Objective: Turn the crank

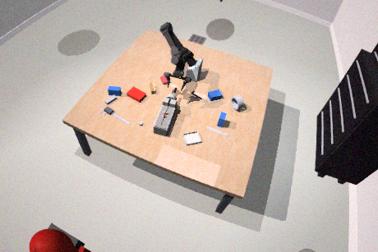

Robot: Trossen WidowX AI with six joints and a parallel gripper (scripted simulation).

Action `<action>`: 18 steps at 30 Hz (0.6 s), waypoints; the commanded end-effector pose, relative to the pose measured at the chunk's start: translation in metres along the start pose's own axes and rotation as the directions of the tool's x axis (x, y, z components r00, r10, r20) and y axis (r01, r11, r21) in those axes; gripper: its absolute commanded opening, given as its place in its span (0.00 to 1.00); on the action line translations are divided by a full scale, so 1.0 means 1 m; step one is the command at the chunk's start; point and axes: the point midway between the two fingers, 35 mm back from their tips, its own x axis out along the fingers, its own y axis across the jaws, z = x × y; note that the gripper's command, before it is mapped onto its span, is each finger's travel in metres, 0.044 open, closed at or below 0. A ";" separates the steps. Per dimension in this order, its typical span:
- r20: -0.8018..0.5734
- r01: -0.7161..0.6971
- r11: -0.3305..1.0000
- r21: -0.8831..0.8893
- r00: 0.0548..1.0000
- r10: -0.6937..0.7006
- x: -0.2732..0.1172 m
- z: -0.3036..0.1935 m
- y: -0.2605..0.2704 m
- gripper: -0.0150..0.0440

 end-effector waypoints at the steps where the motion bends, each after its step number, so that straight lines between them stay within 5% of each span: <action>1: -0.001 -0.004 1.000 -0.006 1.000 0.004 0.005 -0.004 0.001 1.00; 18: 0.000 -0.004 1.000 -0.006 1.000 0.004 0.024 -0.023 0.001 1.00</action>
